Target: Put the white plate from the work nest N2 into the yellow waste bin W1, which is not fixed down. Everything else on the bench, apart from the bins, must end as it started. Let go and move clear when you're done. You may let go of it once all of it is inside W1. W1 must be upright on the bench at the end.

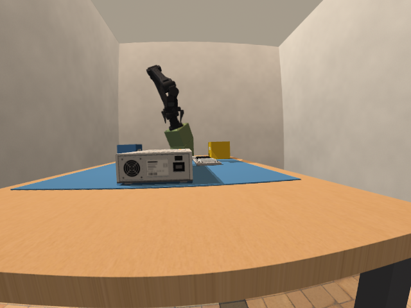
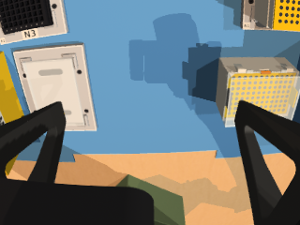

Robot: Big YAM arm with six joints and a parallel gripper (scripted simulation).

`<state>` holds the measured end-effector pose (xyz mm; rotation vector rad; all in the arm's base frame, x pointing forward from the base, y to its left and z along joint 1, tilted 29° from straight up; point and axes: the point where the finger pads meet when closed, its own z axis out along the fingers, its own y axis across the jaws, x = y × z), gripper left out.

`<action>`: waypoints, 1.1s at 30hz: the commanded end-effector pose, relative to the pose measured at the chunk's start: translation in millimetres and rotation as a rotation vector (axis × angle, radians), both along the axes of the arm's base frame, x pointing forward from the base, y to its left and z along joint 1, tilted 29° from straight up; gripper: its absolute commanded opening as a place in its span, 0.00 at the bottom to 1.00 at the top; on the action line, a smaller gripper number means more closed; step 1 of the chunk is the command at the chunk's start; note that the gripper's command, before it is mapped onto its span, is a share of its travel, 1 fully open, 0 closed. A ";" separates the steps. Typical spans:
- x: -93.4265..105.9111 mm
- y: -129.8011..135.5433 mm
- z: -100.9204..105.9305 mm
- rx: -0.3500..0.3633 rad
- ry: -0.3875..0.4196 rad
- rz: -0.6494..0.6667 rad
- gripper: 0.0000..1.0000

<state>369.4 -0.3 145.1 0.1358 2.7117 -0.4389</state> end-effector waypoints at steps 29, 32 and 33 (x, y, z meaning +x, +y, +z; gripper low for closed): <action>10.0 -0.7 14.9 -0.003 -0.014 0.029 1.00; 10.0 -0.7 14.9 -0.003 -0.014 0.029 1.00; 10.0 -0.7 14.9 -0.003 -0.014 0.029 1.00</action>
